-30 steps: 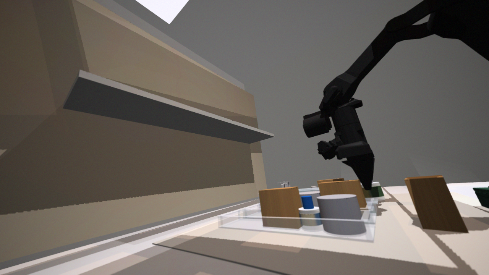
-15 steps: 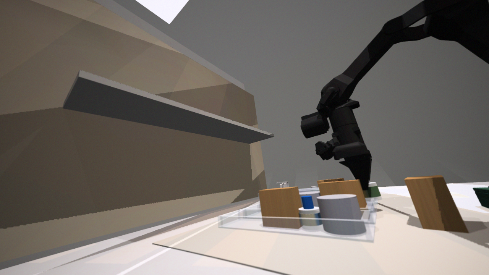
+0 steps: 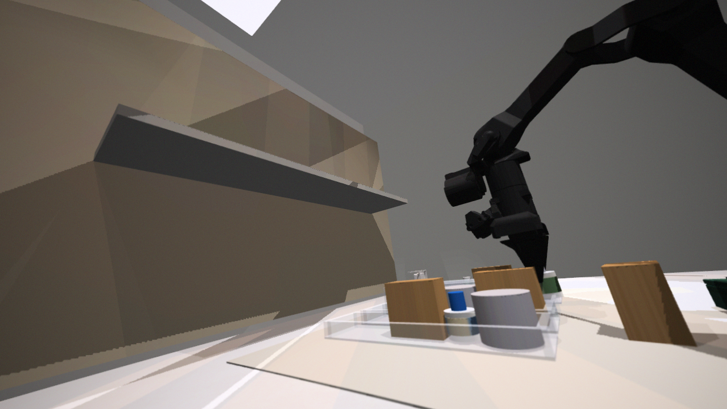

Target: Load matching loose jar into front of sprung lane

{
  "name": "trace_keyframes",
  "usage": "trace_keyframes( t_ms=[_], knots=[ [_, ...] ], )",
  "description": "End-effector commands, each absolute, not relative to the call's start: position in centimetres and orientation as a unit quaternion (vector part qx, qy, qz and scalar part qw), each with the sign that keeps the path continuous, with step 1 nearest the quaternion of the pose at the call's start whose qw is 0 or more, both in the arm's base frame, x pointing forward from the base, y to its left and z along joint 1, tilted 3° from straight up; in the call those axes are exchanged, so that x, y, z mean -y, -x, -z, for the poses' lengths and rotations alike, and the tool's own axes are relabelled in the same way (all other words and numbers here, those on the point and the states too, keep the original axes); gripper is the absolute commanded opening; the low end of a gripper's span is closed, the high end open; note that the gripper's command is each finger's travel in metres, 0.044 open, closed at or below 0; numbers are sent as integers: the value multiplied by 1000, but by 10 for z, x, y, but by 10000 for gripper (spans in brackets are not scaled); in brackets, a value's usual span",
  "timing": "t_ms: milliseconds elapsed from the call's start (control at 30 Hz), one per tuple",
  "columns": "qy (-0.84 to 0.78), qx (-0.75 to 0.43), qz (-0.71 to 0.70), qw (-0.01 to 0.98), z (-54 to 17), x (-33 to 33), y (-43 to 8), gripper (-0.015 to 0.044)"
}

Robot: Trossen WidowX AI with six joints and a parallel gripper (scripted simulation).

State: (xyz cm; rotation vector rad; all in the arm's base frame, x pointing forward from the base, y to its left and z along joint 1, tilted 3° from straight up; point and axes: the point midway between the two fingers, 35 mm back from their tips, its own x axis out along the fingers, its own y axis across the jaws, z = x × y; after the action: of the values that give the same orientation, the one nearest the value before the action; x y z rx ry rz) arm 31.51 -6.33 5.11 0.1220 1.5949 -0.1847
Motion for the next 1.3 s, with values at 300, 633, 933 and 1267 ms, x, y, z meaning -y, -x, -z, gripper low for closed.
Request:
trace_keyframes(
  t_ms=[300, 633, 933, 1267],
  knots=[
    [-55, -700, 83, 707, -58, 66, -332, 0],
    [-55, -700, 83, 707, -59, 67, -336, 0],
    [-55, -700, 83, 707, -60, 67, -338, 0],
    [-55, -700, 83, 707, -60, 67, -338, 0]
  ],
)
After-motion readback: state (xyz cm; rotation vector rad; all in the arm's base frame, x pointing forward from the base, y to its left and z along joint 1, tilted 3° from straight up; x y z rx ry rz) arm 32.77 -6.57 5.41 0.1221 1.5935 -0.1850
